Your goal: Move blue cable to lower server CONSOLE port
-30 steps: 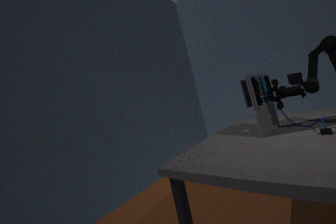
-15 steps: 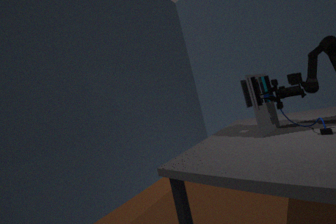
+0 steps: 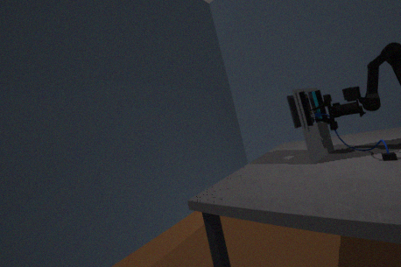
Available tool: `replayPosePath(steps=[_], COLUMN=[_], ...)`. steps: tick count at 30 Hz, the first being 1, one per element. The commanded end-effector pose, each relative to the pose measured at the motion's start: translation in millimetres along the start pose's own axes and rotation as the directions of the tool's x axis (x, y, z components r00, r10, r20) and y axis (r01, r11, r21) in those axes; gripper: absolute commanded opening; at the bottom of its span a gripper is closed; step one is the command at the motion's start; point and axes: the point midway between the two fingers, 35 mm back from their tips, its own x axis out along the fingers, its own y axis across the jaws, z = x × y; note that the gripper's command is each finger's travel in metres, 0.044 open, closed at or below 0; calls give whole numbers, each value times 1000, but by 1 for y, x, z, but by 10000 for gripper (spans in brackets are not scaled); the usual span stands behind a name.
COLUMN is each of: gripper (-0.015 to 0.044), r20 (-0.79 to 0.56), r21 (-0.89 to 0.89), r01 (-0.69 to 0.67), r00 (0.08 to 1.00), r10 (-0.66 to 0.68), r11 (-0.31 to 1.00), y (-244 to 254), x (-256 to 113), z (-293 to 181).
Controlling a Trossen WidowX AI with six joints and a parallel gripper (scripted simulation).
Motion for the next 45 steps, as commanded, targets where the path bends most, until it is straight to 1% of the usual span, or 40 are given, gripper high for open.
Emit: replayPosePath(steps=[1,4,45], gripper=[368,440,440], r20=[0,0,0], r21=[0,0,1], r01=[0,0,1], r00=[1000,1000,1000], r10=[0,0,-1], r11=[1000,1000,1000], y=[0,0,23], x=[0,-2,-20], z=[0,0,-12])
